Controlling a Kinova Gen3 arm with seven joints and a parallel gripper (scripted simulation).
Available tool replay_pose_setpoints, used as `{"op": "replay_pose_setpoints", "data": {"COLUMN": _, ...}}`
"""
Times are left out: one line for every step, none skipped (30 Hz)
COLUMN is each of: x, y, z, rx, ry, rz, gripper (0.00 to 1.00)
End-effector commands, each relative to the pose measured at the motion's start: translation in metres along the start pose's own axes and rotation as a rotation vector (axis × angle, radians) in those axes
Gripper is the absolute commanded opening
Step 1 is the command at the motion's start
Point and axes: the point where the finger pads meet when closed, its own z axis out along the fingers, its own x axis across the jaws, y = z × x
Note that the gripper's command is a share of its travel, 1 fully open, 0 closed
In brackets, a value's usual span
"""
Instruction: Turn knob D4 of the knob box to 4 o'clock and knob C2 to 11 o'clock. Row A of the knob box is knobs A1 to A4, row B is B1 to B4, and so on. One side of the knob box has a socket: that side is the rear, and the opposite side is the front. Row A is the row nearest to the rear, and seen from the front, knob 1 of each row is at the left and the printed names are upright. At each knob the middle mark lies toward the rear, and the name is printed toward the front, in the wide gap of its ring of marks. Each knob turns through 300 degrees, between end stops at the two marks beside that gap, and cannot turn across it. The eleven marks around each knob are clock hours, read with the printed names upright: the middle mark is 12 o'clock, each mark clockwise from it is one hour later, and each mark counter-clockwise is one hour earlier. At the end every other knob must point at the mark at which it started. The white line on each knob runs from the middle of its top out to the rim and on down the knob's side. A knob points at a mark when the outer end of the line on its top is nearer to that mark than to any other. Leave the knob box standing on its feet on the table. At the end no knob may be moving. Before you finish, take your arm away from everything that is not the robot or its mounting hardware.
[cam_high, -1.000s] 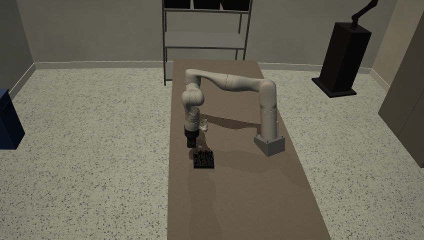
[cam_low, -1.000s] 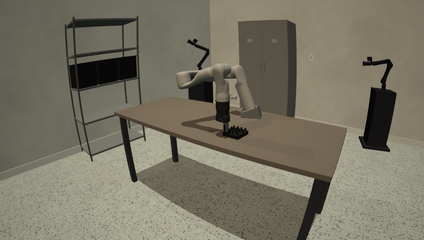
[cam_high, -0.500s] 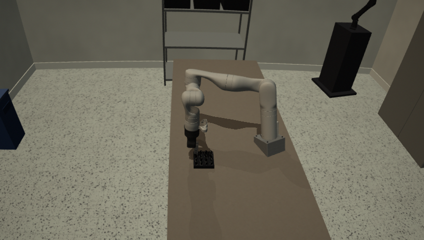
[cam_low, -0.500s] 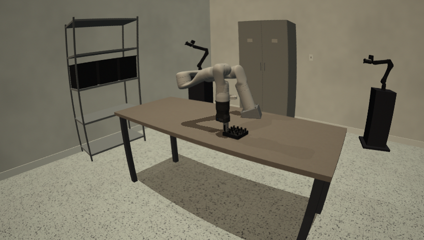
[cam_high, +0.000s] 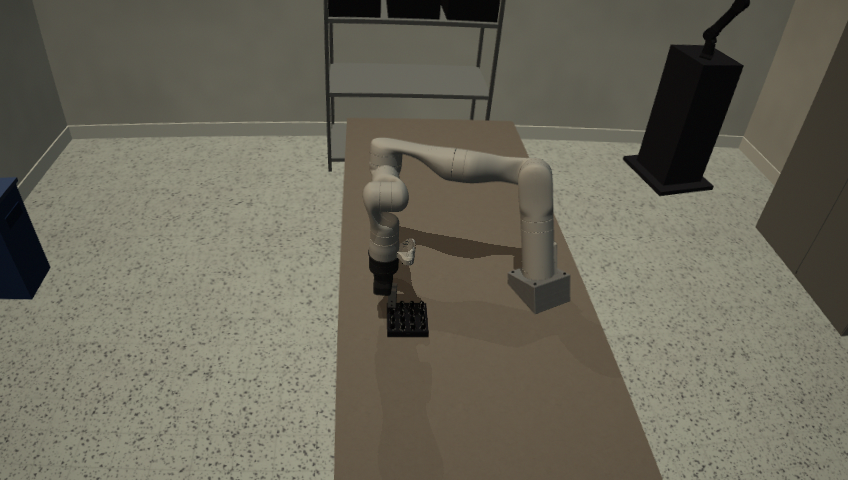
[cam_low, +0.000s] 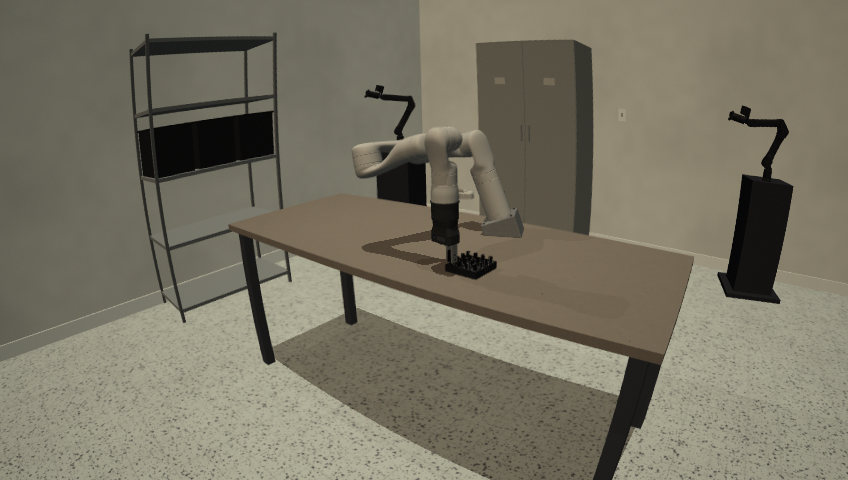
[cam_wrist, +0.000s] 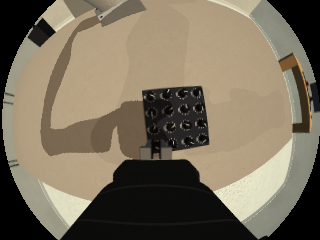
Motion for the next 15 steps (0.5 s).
{"op": "replay_pose_setpoints", "data": {"x": 0.0002, "y": 0.0004, "z": -0.0008, "rx": -0.002, "ry": 0.002, "rz": 0.019, "gripper": 0.3}}
{"op": "replay_pose_setpoints", "data": {"x": 0.0002, "y": 0.0004, "z": -0.0008, "rx": -0.002, "ry": 0.002, "rz": 0.03, "gripper": 0.3}}
{"op": "replay_pose_setpoints", "data": {"x": 0.0002, "y": 0.0004, "z": -0.0008, "rx": -0.001, "ry": 0.002, "rz": 0.042, "gripper": 0.3}}
{"op": "replay_pose_setpoints", "data": {"x": 0.0002, "y": 0.0004, "z": -0.0008, "rx": -0.001, "ry": 0.002, "rz": 0.055, "gripper": 0.3}}
{"op": "replay_pose_setpoints", "data": {"x": 0.0002, "y": 0.0004, "z": -0.0008, "rx": -0.001, "ry": 0.002, "rz": 0.068, "gripper": 0.3}}
{"op": "replay_pose_setpoints", "data": {"x": 0.0002, "y": 0.0004, "z": -0.0007, "rx": -0.001, "ry": 0.002, "rz": 0.083, "gripper": 0.3}}
{"op": "replay_pose_setpoints", "data": {"x": 0.0002, "y": 0.0004, "z": -0.0007, "rx": -0.001, "ry": 0.002, "rz": 0.098, "gripper": 0.3}}
{"op": "replay_pose_setpoints", "data": {"x": 0.0002, "y": 0.0004, "z": -0.0007, "rx": -0.001, "ry": 0.002, "rz": 0.098, "gripper": 0.3}}
{"op": "replay_pose_setpoints", "data": {"x": 0.0002, "y": 0.0004, "z": -0.0007, "rx": -0.001, "ry": 0.002, "rz": 0.098, "gripper": 0.3}}
{"op": "replay_pose_setpoints", "data": {"x": 0.0002, "y": 0.0004, "z": -0.0007, "rx": -0.001, "ry": 0.002, "rz": 0.113, "gripper": 0.3}}
{"op": "replay_pose_setpoints", "data": {"x": 0.0002, "y": 0.0004, "z": -0.0007, "rx": -0.001, "ry": 0.002, "rz": 0.13, "gripper": 0.3}}
{"op": "replay_pose_setpoints", "data": {"x": 0.0002, "y": 0.0004, "z": -0.0007, "rx": -0.001, "ry": 0.002, "rz": 0.147, "gripper": 0.3}}
{"op": "replay_pose_setpoints", "data": {"x": 0.0002, "y": 0.0004, "z": -0.0007, "rx": -0.001, "ry": 0.002, "rz": 0.165, "gripper": 0.3}}
{"op": "replay_pose_setpoints", "data": {"x": 0.0002, "y": 0.0004, "z": -0.0007, "rx": -0.001, "ry": 0.002, "rz": 0.183, "gripper": 0.3}}
{"op": "replay_pose_setpoints", "data": {"x": 0.0002, "y": 0.0004, "z": -0.0007, "rx": -0.001, "ry": 0.002, "rz": 0.203, "gripper": 0.3}}
